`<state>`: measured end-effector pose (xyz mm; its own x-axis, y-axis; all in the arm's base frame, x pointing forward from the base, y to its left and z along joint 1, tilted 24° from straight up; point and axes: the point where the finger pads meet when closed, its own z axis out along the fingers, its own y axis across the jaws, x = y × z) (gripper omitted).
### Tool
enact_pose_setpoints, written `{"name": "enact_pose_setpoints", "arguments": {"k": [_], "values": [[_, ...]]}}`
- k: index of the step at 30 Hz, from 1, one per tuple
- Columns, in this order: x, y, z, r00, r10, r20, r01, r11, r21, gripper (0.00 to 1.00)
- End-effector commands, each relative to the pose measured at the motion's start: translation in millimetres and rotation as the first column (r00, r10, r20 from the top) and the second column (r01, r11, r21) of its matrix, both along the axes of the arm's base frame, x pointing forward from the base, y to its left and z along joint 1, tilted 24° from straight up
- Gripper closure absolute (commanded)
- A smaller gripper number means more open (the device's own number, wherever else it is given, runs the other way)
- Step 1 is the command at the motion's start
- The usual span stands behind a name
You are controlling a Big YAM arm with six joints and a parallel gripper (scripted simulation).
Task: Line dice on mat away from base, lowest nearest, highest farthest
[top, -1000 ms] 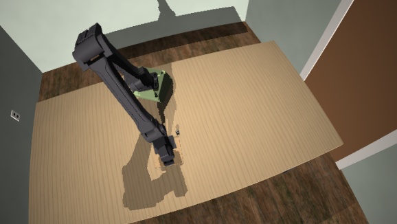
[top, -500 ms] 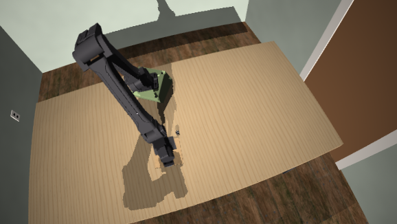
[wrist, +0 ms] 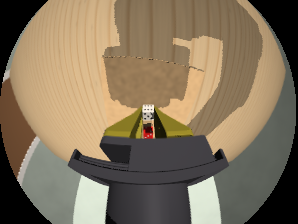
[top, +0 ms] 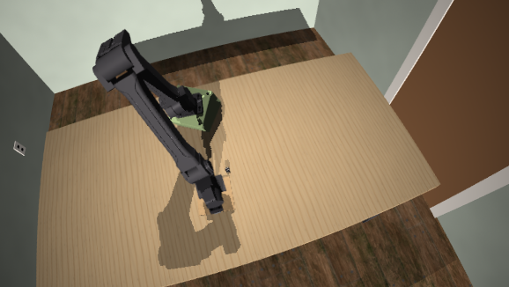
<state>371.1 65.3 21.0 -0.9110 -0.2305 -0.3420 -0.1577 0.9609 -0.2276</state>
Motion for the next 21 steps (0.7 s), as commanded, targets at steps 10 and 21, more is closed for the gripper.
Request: {"name": "enact_pose_setpoints", "arguments": {"k": [10, 21], "values": [[17.5, -0.4, 12.0, 0.999, -0.002, 0.043, 0.002, 1.000, 0.011, 0.89], [14.9, -1.1, 11.0, 0.999, -0.002, 0.041, 0.001, 1.000, 0.010, 0.89]]}}
